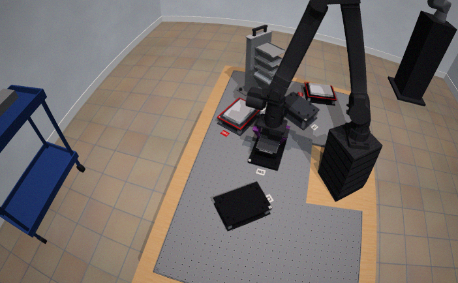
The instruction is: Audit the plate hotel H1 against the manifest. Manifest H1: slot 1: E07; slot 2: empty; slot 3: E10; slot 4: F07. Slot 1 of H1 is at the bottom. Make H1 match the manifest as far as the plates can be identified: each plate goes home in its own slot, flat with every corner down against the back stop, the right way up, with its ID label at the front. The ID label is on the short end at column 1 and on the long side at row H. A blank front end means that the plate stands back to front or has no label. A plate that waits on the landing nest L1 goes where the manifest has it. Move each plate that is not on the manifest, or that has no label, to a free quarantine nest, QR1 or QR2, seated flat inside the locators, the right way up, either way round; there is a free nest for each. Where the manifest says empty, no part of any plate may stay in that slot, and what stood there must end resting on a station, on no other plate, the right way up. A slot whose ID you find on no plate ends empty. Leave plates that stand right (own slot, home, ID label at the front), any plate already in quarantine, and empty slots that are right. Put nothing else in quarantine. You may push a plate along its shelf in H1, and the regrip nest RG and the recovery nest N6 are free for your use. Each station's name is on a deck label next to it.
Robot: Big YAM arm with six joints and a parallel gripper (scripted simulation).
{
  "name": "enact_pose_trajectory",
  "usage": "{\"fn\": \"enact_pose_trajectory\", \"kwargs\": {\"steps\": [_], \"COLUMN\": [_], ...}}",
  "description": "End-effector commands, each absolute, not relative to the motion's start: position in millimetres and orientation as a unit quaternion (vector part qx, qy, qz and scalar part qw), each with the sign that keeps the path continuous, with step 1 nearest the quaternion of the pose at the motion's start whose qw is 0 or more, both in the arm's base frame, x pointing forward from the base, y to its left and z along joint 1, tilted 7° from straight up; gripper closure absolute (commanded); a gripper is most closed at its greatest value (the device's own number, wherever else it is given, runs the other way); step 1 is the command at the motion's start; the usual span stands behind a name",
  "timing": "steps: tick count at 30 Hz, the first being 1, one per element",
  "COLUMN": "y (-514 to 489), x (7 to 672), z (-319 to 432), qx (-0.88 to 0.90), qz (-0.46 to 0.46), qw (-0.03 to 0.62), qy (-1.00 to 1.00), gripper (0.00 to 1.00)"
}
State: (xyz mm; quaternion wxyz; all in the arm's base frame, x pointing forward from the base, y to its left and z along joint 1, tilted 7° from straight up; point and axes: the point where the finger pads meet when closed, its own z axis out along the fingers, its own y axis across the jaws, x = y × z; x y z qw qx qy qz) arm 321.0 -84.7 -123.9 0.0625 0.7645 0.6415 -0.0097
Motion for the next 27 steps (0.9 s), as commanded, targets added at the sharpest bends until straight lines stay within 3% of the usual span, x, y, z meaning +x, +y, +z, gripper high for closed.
{"fn": "enact_pose_trajectory", "kwargs": {"steps": [1, 27], "y": [-82.2, -77.4], "x": [326.2, 324.7], "z": [-113.4, -74.1], "qx": [0.765, 0.764], "qz": [-0.005, -0.005], "qw": [0.070, 0.071], "qy": [0.641, 0.641], "gripper": [0.14, 0.14]}}
